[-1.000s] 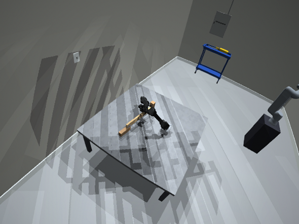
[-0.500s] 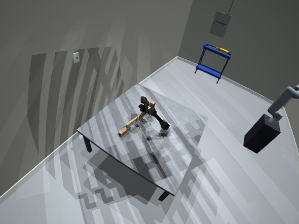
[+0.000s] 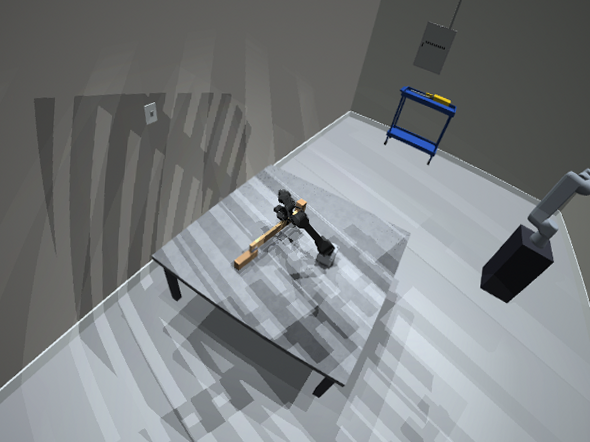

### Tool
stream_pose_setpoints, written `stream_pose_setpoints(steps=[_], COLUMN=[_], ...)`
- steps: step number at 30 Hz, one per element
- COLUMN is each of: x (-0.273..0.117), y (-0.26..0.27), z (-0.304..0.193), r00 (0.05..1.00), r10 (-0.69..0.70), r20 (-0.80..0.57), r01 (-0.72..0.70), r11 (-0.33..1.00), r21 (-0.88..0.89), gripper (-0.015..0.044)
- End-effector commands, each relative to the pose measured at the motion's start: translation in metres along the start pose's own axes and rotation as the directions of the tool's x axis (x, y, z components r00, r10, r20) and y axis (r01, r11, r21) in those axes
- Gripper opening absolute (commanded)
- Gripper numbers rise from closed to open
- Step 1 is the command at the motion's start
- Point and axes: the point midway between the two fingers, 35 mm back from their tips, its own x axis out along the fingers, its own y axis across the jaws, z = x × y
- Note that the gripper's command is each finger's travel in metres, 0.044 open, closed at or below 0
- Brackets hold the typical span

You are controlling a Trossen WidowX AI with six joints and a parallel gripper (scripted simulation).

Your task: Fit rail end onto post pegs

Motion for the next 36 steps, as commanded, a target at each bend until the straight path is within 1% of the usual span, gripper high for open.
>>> stream_pose_setpoints(steps=[1, 20, 36], x=[-0.0036, -0.0024, 0.0007], y=[-0.0014, -0.0015, 0.0000], z=[-0.0036, -0.0095, -0.0059], r00=[1.000, 1.000, 1.000], r10=[-0.011, -0.011, 0.000], r20=[0.000, 0.000, 0.002], r01=[0.011, 0.011, 0.000], r11=[1.000, 1.000, 1.000], r21=[0.001, 0.001, 0.001], gripper=[0.0000, 0.0000, 0.0420])
